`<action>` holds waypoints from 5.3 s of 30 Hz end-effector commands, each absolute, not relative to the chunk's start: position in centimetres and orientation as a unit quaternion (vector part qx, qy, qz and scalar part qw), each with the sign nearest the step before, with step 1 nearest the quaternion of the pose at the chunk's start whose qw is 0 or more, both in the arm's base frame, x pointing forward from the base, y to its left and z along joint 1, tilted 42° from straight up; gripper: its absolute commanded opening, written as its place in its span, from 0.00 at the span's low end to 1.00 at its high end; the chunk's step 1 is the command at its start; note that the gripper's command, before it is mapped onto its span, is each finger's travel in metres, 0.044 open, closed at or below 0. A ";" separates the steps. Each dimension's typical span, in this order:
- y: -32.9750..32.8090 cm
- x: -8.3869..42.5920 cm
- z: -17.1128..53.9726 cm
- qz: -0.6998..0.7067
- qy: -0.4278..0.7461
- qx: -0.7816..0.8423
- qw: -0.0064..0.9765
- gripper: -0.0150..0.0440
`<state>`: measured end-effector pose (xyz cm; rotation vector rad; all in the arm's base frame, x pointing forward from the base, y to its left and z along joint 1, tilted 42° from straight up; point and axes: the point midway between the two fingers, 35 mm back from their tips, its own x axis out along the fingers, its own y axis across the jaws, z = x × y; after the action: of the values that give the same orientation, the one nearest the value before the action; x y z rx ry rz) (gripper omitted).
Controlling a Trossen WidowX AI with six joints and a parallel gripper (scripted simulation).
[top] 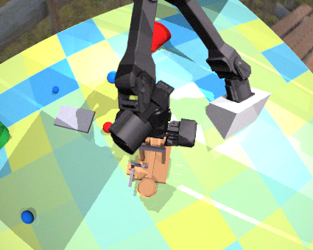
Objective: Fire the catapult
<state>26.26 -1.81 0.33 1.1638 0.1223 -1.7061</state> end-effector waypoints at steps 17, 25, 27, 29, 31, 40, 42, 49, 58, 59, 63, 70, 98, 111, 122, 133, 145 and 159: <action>6.3 26.3 -3.0 -0.665 0.214 0.375 0.610 0.25; 9.5 25.3 -6.1 -0.631 0.301 0.286 0.655 0.25; 10.2 25.0 -6.9 -0.621 0.321 0.263 0.665 0.25; 10.9 24.8 -7.7 -0.610 0.341 0.239 0.674 0.25; 11.5 24.7 -8.4 -0.600 0.358 0.218 0.681 0.25; 11.9 25.2 -8.8 -0.596 0.364 0.210 0.684 0.25; 11.9 25.2 -8.8 -0.596 0.364 0.210 0.684 0.25; 11.2 25.3 -9.6 -0.596 0.365 0.210 0.684 0.25; 10.2 25.4 -10.7 -0.596 0.364 0.210 0.684 0.25; 10.1 25.4 -10.8 -0.596 0.364 0.210 0.684 0.25; 9.7 25.4 -11.3 -0.596 0.364 0.210 0.684 0.25; 8.9 25.4 -12.2 -0.596 0.364 0.210 0.684 0.25; 14.0 25.4 -6.6 -0.601 0.365 0.210 0.680 1.00; 15.1 24.9 -4.9 -0.596 0.366 0.209 0.684 1.00; 12.0 25.1 -8.5 -0.596 0.366 0.209 0.684 1.00; 11.2 25.2 -9.4 -0.596 0.366 0.209 0.684 1.00; 9.9 25.2 -10.9 -0.596 0.366 0.209 0.684 1.00; 8.4 25.2 -12.4 -0.596 0.365 0.208 0.684 1.00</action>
<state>25.33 8.88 -12.05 0.4785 0.8164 -1.3375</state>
